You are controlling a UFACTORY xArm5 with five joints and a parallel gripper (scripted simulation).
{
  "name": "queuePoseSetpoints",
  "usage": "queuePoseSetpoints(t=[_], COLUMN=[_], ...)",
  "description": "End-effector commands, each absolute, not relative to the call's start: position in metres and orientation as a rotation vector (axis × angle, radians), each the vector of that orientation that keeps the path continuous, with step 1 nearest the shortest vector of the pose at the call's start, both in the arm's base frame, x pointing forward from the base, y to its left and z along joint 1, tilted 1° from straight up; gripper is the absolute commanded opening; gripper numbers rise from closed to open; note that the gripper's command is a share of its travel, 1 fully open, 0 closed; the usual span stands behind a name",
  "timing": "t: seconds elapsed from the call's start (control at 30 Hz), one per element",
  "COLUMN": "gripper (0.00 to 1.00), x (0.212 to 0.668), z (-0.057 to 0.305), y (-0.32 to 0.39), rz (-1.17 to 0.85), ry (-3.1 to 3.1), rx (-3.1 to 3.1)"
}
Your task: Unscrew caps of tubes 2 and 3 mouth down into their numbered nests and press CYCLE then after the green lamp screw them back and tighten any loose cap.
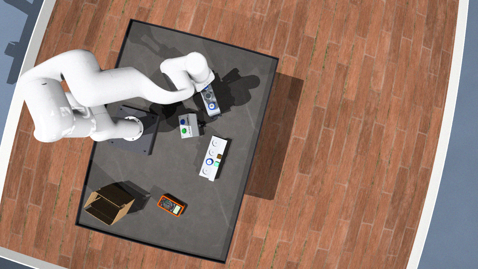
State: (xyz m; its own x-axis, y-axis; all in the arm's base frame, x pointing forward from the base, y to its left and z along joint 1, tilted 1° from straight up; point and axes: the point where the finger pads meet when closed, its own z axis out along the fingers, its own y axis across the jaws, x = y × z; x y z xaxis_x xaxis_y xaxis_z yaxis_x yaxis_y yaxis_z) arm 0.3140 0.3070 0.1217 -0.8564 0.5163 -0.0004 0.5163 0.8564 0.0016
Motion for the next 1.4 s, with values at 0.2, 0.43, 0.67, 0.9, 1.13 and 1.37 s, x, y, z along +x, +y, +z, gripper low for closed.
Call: queuePoseSetpoints(t=[0.2, 0.43, 0.67, 0.9, 1.13, 1.37], gripper=[0.0, 0.0, 0.0, 0.46, 0.46, 0.46], x=[0.3149, 0.3149, 0.3149, 0.3149, 0.3149, 0.3149], z=[0.1195, 0.116, 0.1148, 0.1148, 0.1148, 0.1148], y=[0.3078, 0.3077, 0.3077, 0.3077, 0.3077, 0.3077], rz=[-0.003, -0.003, -0.003, -0.003, -0.003, -0.003], ry=[3.013, 3.013, 3.013, 3.013, 3.013, 3.013], rx=[0.838, 0.838, 0.838, 0.838, 0.838, 0.838])
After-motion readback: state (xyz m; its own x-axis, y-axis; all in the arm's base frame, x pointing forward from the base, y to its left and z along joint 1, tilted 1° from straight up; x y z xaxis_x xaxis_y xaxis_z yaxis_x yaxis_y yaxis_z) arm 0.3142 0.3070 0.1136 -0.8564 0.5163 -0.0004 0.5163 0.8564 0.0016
